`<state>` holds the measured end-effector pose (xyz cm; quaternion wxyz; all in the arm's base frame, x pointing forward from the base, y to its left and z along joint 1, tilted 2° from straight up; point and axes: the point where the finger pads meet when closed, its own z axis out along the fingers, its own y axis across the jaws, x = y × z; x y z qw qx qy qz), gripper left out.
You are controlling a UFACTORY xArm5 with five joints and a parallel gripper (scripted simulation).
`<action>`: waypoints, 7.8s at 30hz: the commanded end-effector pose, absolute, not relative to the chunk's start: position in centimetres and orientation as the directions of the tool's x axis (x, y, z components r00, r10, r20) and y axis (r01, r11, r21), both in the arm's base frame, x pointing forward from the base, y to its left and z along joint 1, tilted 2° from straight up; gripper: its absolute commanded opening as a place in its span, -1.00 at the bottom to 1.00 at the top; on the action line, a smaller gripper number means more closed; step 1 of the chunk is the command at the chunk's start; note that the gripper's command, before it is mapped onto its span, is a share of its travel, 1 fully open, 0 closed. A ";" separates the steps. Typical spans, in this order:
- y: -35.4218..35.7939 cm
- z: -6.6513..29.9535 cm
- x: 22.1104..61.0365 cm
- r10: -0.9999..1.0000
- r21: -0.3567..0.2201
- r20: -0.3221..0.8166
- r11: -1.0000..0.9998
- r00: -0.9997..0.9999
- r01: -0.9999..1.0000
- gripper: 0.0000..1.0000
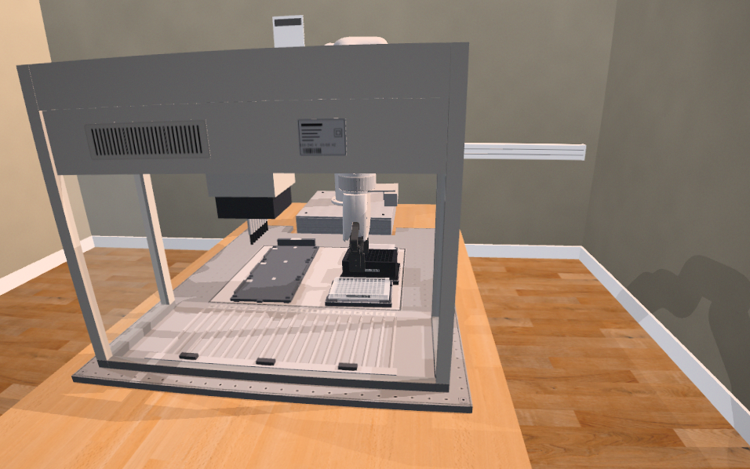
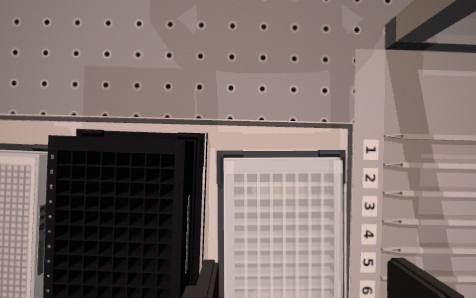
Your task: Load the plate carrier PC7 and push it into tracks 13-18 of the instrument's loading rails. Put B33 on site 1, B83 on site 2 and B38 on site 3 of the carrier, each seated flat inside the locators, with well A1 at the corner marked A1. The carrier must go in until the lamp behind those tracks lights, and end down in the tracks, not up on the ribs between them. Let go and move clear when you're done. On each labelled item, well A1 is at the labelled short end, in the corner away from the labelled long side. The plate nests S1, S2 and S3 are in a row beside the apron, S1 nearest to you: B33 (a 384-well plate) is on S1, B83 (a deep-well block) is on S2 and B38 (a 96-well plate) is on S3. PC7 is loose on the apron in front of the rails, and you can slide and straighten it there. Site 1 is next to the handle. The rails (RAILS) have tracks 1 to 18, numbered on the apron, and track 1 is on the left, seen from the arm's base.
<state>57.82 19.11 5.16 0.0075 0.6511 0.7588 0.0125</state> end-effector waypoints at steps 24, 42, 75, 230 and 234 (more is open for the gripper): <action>19.2 1.3 58.1 0.988 0.033 0.006 0.152 -0.152 0.988 1.00; 19.2 1.1 58.1 0.988 0.033 0.006 0.152 -0.152 0.988 1.00; 19.2 -0.7 58.2 0.988 0.033 0.006 0.152 -0.152 0.988 1.00; 19.1 7.7 57.9 0.988 0.034 0.006 0.152 -0.152 0.988 -1.00; 19.1 8.4 57.9 0.988 0.034 0.006 0.152 -0.152 0.988 -1.00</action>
